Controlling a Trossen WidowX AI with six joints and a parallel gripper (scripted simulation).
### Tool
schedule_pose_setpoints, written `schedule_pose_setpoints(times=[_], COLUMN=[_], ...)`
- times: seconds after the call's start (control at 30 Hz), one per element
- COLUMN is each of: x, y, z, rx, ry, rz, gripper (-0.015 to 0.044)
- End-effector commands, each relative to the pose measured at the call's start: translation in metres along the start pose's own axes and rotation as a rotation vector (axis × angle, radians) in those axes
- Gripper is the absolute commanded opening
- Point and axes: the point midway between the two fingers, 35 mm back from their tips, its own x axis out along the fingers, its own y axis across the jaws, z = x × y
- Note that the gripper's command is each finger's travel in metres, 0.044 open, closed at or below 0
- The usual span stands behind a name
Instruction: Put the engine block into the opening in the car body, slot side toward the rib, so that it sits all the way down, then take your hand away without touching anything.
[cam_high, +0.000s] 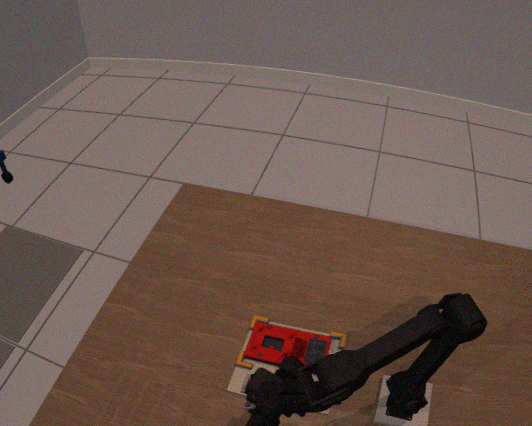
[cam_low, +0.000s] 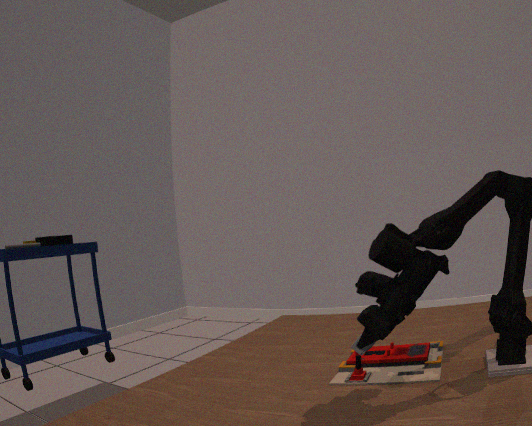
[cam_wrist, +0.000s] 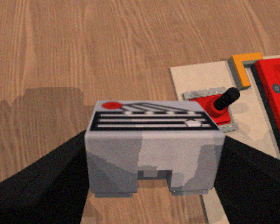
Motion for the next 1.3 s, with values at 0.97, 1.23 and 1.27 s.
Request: schedule_pose_setpoints(times=[0.97, 1.23, 1.27], x=[0.034, 0.043, 0.044], y=[0.0, 0.0, 0.0], z=[-0.035, -0.043, -0.044], rx=[0.009, 0.009, 0.009], ry=[-0.156, -0.156, -0.156], rz=[-0.002, -0.002, -0.002], gripper=[0.0, 0.0, 0.0])
